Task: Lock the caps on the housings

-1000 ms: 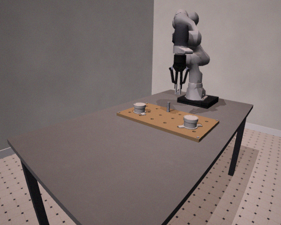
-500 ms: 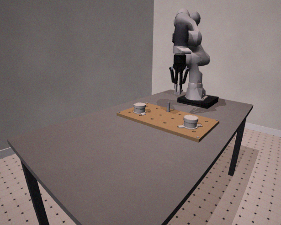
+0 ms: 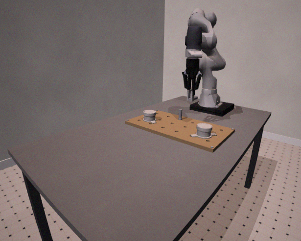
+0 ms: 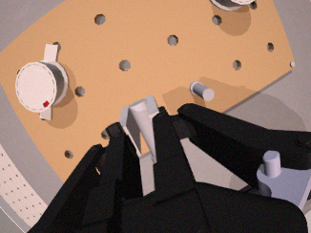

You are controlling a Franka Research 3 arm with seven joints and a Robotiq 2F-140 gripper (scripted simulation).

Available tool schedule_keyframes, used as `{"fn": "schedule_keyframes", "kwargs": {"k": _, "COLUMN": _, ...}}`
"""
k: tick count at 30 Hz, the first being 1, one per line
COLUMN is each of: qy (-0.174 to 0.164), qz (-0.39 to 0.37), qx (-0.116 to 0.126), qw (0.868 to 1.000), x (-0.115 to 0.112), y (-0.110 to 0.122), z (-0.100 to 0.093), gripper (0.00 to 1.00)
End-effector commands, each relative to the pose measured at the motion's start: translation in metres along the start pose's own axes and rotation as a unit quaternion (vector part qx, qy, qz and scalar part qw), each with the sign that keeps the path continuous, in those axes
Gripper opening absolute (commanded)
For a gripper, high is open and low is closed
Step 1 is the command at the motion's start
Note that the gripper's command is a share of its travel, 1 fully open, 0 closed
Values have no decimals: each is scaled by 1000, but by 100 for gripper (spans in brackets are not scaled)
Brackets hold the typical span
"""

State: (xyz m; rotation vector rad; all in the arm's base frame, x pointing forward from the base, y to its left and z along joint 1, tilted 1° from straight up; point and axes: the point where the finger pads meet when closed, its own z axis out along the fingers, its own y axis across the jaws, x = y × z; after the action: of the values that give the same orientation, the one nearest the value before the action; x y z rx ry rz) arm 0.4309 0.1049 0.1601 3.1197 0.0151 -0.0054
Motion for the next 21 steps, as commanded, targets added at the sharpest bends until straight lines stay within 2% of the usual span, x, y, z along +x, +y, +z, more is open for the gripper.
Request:
{"fn": "schedule_keyframes", "kwargs": {"k": 1, "qy": 5, "qz": 40, "qx": 1, "qw": 999, "x": 1, "y": -1, "z": -1, "gripper": 10}}
{"fn": "schedule_keyframes", "kwargs": {"k": 7, "qy": 5, "qz": 58, "qx": 1, "qw": 998, "x": 1, "y": -1, "z": -1, "gripper": 10}}
{"fn": "schedule_keyframes", "kwargs": {"k": 14, "qy": 4, "qz": 132, "qx": 1, "qw": 991, "x": 1, "y": -1, "z": -1, "gripper": 10}}
{"fn": "schedule_keyframes", "kwargs": {"k": 16, "qy": 4, "qz": 132, "qx": 1, "qw": 991, "x": 1, "y": -1, "z": -1, "gripper": 10}}
{"fn": "schedule_keyframes", "kwargs": {"k": 21, "qy": 4, "qz": 194, "qx": 2, "qw": 981, "x": 1, "y": -1, "z": -1, "gripper": 10}}
